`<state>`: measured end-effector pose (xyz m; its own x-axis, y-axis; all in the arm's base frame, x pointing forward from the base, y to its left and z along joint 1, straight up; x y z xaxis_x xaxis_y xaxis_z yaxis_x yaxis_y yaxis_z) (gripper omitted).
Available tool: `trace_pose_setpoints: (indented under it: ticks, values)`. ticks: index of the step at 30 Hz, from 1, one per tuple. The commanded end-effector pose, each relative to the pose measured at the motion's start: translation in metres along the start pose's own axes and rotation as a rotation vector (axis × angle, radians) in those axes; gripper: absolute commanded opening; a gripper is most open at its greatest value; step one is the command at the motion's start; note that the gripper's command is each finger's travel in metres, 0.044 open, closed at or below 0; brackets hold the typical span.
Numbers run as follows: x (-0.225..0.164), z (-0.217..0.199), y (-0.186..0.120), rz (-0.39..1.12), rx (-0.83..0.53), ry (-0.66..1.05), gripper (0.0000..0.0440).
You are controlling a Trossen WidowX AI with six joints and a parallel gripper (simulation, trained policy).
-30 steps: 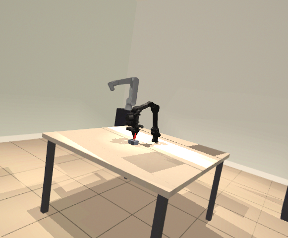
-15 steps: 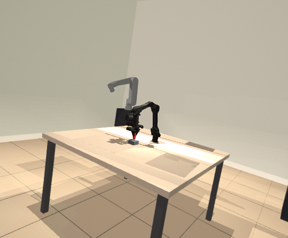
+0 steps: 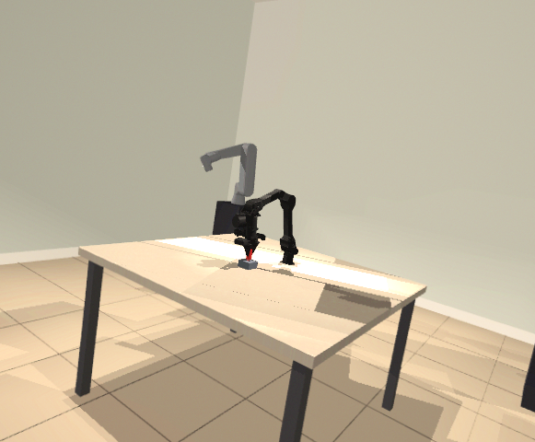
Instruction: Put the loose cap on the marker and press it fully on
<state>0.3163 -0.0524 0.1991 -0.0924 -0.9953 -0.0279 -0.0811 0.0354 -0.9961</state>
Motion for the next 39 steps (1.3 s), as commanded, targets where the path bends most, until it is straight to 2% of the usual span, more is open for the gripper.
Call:
trace_pose_setpoints:
  ticks: [1, 39]
  values:
    - [0.0050, -0.0003, 0.0169, -0.026, -0.050, -0.008, 0.0058]
    - [0.0066, -0.0006, 0.0184, -0.034, -0.049, -0.022, 0.0098]
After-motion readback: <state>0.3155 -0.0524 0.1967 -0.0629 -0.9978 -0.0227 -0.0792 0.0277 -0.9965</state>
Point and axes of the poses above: the point midway between the two fingers, 35 mm back from their tips, its own y axis out along the fingers, its own z axis across the jaws, x = y × z, the point moved 10 cm from there along -y, back along the fingers, and after that the axes turned 5 degrees about y, right-handed, at the moved point
